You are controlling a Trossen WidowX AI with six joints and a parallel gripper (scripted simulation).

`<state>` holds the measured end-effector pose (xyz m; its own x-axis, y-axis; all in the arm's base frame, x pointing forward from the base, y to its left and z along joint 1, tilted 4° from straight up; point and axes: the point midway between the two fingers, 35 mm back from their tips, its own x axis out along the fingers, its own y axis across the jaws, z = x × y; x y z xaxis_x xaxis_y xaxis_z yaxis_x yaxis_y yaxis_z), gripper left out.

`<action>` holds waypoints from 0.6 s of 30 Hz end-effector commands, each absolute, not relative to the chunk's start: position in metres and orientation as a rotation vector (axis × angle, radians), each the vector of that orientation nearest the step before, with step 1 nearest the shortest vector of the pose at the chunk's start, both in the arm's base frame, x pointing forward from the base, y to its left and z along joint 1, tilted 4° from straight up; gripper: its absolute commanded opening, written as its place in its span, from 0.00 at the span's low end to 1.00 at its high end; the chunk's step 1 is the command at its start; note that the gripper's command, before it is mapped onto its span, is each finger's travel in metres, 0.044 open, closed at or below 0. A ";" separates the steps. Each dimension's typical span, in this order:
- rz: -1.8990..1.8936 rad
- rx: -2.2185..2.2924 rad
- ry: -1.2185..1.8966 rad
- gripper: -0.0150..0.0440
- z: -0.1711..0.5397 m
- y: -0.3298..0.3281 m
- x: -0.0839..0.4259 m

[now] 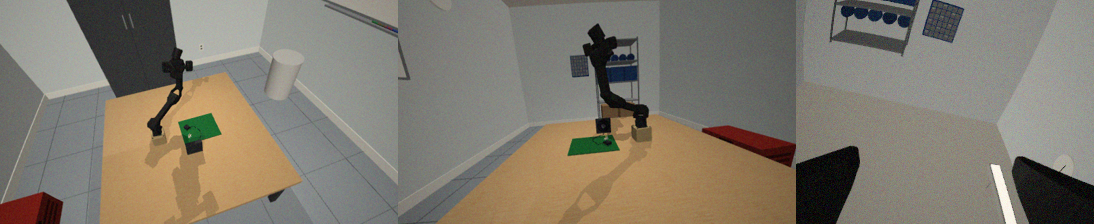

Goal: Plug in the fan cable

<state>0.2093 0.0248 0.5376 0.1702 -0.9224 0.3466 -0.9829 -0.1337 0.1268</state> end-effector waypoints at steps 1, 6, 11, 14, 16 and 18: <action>0.263 2.131 -1.818 0.98 0.538 0.025 0.209; 0.331 2.168 -1.835 0.91 0.538 0.027 0.202; 0.795 2.626 -1.872 0.69 0.548 0.006 0.140; 1.076 2.912 -1.879 0.61 0.547 -0.019 0.111; 1.261 3.093 -1.884 0.61 0.542 -0.040 0.097; 1.445 3.264 -1.897 0.61 0.535 -0.062 0.087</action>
<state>0.1093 -0.0190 0.5481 0.3510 -0.9139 0.2039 -0.6102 -0.3884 -0.6905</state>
